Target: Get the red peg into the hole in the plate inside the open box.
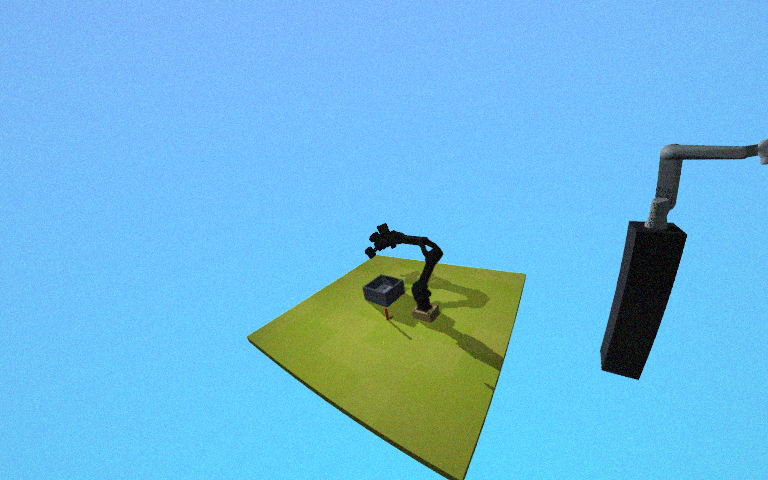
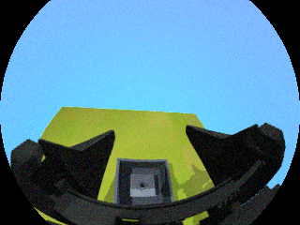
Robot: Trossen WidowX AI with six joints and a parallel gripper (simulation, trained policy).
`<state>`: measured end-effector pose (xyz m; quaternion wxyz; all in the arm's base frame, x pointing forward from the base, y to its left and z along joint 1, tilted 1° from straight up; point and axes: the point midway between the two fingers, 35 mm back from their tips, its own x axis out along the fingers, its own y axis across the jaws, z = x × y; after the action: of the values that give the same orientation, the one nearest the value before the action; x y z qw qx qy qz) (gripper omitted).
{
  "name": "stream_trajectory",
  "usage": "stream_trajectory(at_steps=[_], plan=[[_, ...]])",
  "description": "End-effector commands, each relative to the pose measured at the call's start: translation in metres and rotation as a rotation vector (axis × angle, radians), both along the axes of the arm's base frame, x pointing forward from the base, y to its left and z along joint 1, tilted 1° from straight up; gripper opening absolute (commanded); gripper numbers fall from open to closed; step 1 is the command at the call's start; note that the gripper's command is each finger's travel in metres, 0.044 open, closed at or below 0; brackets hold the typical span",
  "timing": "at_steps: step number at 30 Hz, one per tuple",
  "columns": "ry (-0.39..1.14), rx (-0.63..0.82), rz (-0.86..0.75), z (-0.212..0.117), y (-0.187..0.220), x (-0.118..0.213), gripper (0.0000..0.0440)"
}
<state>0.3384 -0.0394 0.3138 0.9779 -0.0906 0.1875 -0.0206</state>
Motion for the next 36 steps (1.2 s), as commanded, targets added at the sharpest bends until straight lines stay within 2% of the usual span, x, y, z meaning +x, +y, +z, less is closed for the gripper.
stream_trajectory(at_steps=[1, 11, 21, 36], plan=[[0.072, 0.063, -0.016, -0.018, 0.007, -0.003, 0.0440], [0.331, 0.272, -0.094, -0.070, 0.039, -0.023, 0.0440], [0.595, 0.434, -0.233, -0.112, 0.074, -0.059, 0.0440], [0.940, 0.526, -0.564, -0.161, 0.124, -0.131, 0.0440]])
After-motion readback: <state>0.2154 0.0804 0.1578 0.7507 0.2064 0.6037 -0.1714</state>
